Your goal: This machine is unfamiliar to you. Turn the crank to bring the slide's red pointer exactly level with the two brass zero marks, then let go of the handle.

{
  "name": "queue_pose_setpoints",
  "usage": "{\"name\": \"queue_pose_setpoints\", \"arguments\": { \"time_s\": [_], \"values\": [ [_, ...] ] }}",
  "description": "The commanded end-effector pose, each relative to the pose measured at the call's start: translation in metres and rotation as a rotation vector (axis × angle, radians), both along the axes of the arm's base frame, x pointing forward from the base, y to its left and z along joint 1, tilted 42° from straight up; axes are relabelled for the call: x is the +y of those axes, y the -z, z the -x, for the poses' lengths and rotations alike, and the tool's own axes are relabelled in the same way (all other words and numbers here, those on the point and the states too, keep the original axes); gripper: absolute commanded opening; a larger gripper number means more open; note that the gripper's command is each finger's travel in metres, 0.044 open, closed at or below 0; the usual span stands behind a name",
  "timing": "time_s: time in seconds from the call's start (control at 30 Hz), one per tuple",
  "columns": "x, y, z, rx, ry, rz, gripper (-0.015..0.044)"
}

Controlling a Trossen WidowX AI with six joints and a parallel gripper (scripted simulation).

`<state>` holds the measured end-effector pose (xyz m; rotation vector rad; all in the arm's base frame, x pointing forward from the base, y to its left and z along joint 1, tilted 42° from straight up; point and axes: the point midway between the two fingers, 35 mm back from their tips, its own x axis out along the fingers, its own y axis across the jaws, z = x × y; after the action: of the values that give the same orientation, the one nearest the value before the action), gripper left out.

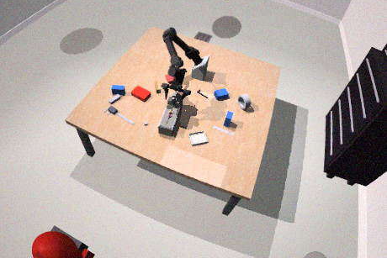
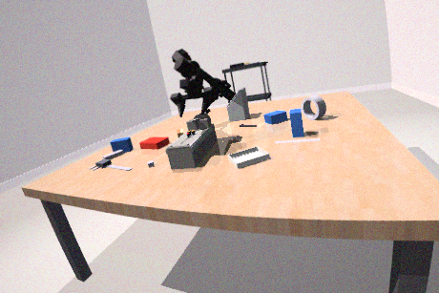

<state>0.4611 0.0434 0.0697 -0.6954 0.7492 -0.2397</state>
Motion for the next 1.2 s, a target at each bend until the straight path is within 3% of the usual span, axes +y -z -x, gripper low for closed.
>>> {"name": "queue_pose_setpoints", "arguments": {
  "time_s": [0.0,0.53,1.17],
  "values": [
    [0.002,0.0,0.0,0.002,-0.01,0.0,0.044],
    [0.04,-0.045,0.008,0.001,-0.003,-0.003,0.044],
    [0.035,-0.041,0.113,0.015,-0.075,0.002,0.044]
  ]
}}
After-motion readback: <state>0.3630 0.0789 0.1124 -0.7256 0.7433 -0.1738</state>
